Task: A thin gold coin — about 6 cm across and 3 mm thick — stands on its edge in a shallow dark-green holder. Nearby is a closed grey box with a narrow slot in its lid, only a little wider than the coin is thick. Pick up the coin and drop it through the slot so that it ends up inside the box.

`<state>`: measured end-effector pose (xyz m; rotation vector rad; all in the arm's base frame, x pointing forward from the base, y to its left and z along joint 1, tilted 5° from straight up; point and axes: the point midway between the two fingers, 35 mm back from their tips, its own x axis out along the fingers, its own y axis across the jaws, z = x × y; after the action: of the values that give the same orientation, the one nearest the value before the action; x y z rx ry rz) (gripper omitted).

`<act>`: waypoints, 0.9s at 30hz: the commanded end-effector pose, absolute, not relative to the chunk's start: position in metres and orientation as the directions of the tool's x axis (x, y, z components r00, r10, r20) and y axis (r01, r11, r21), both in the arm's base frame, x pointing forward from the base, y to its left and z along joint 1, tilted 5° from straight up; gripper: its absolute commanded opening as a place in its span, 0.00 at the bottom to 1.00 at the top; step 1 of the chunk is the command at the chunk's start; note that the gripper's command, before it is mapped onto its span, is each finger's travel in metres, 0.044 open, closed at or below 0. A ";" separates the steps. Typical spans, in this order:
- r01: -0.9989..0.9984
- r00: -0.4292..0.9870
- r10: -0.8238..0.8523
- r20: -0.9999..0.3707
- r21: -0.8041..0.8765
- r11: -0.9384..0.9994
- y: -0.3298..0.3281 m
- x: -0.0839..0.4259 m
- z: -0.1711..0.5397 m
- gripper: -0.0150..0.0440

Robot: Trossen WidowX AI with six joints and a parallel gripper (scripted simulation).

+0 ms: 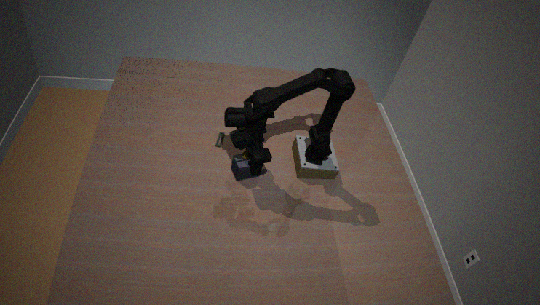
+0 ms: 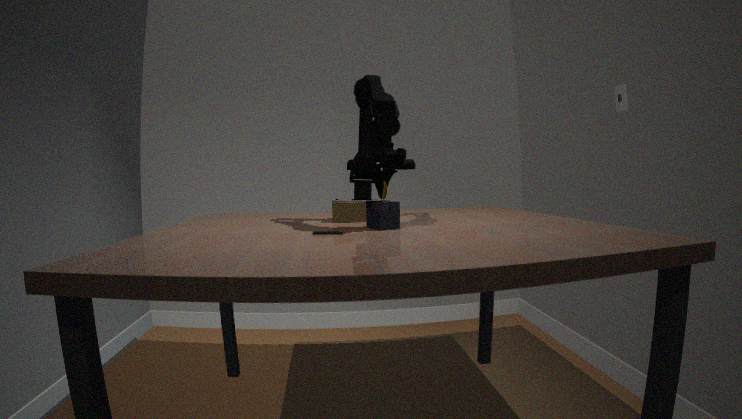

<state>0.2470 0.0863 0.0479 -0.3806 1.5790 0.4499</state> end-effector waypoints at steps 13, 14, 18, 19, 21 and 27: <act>-0.501 -0.058 0.029 -0.998 0.054 0.864 0.086 0.247 0.045 0.52; -0.501 -0.058 0.029 -0.998 0.054 0.864 0.086 0.247 0.045 0.53; -0.501 -0.058 0.029 -0.998 0.054 0.864 0.086 0.247 0.045 0.53; -0.501 -0.058 0.029 -0.998 0.054 0.864 0.086 0.247 0.045 0.53; -0.501 -0.058 0.029 -0.998 0.054 0.864 0.086 0.247 0.045 0.53; -0.501 -0.058 0.029 -0.998 0.054 0.864 0.086 0.247 0.059 0.75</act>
<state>0.2438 0.0852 0.0495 -0.3800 1.5954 0.4494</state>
